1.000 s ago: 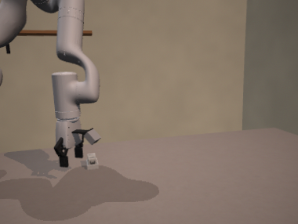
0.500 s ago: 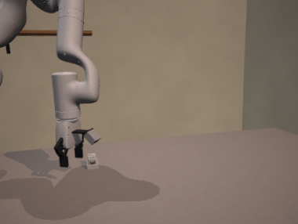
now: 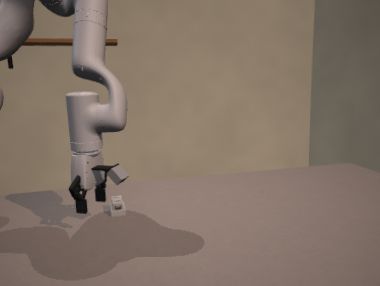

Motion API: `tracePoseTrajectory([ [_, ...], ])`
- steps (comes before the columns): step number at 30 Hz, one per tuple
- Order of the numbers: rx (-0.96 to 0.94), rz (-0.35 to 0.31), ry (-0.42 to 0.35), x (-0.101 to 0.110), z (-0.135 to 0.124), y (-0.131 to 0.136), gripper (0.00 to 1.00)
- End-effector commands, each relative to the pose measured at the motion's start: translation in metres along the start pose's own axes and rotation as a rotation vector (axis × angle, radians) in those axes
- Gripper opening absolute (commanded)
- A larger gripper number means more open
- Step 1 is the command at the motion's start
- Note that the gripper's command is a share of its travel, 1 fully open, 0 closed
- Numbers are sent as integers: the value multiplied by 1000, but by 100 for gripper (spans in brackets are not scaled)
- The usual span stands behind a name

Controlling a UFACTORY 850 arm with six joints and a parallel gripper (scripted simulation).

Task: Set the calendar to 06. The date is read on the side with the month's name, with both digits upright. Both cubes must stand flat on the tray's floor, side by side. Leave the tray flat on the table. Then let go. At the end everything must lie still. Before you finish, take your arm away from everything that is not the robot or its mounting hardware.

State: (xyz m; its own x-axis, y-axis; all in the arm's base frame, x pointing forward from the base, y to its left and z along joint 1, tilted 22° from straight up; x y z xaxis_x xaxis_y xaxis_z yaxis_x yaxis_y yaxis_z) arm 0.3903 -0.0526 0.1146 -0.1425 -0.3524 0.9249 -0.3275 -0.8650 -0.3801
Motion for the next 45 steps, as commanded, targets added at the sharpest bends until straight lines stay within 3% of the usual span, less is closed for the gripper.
tracePoseTrajectory([
  [1,0,0,1,0,1,0,100],
  [20,0,0,1,2,1,0,100],
  [37,0,0,1,56,1,0,100],
  [45,0,0,1,60,1,0,100],
])
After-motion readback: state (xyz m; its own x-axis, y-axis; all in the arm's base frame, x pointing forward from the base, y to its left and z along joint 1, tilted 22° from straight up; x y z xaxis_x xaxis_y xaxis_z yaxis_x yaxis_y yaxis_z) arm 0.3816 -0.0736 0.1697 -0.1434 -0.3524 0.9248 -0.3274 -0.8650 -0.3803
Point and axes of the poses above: the point where the finger pads meet when closed, its own x axis back along the fingers, its own y axis across the jaws, z = x × y, the point moved 7 cm from there along x, back along the fingers, and after that the axes turned 5 degrees about x, right-handed, at the moved point
